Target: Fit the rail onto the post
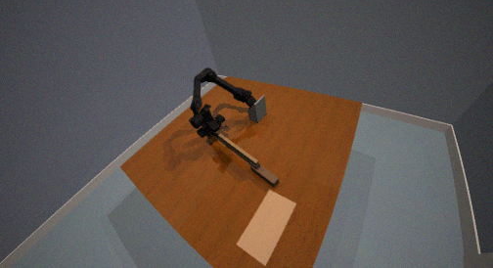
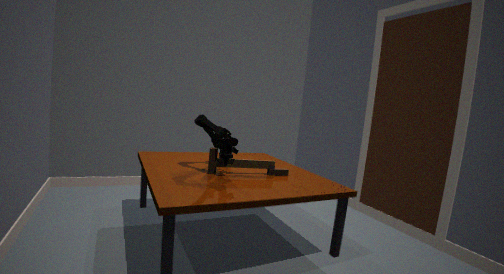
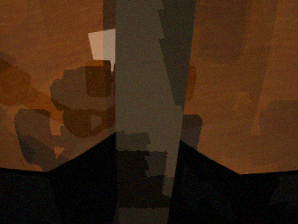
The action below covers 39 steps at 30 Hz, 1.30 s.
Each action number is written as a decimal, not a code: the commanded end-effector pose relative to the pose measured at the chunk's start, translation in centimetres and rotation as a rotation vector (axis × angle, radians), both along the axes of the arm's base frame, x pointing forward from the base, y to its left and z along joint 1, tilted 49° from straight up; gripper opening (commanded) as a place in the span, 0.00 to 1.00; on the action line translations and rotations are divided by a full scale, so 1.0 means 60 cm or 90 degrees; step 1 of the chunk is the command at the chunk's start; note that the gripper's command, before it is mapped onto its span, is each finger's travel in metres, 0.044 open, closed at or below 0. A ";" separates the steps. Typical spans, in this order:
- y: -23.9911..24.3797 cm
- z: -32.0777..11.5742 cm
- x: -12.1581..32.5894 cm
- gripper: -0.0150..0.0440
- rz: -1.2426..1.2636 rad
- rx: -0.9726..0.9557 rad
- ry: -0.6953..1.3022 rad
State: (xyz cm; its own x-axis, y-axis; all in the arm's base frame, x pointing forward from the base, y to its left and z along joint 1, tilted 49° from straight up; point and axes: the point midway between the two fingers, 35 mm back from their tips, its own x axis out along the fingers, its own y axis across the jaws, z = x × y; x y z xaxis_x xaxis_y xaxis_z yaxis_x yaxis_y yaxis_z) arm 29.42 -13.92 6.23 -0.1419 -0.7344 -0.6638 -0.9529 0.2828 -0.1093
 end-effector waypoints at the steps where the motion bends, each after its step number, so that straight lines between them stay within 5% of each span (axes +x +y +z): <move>1: -0.001 0.002 -0.002 0.25 0.001 -0.001 0.003; 25: -0.009 0.011 -0.005 0.25 0.001 -0.001 0.003; 39: -0.004 0.006 -0.002 0.88 0.002 0.004 0.001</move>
